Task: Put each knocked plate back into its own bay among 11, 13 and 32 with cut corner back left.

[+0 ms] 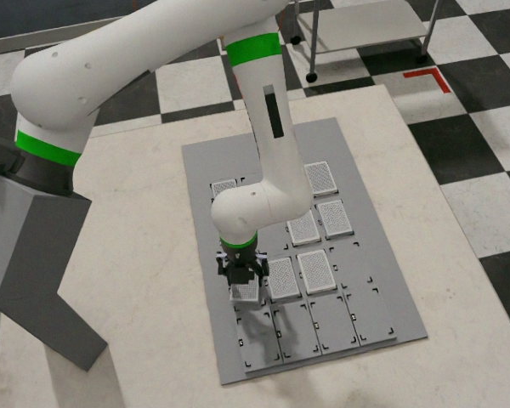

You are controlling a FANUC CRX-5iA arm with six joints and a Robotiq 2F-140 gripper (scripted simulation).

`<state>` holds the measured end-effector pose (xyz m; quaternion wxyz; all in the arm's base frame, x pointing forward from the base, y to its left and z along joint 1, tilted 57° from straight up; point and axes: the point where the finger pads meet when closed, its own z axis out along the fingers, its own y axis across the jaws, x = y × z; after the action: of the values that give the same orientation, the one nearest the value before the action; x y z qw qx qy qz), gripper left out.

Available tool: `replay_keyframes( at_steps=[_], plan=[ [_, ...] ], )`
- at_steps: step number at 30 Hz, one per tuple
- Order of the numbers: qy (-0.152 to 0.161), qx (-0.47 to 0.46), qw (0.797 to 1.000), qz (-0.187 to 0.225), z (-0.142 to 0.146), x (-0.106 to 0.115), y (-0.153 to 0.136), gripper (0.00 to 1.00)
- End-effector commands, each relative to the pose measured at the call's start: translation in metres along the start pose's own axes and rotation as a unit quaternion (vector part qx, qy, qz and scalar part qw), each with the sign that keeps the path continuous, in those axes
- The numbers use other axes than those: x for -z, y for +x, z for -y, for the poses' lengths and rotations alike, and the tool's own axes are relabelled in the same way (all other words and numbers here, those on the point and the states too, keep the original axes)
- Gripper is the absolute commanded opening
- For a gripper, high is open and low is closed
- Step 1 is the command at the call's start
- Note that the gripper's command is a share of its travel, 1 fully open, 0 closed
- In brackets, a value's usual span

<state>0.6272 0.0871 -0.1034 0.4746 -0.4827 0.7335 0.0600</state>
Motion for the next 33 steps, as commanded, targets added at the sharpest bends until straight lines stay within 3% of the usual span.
replay_keyframes(
  at_steps=[1,14,33],
  plan=[
    [0.0,0.0,1.0,0.0,0.001,0.002,0.0,0.1],
    [0.0,0.0,1.0,0.0,0.001,0.004,0.0,0.1],
    [0.0,0.0,1.0,0.0,0.001,0.026,0.0,0.1]
  ],
)
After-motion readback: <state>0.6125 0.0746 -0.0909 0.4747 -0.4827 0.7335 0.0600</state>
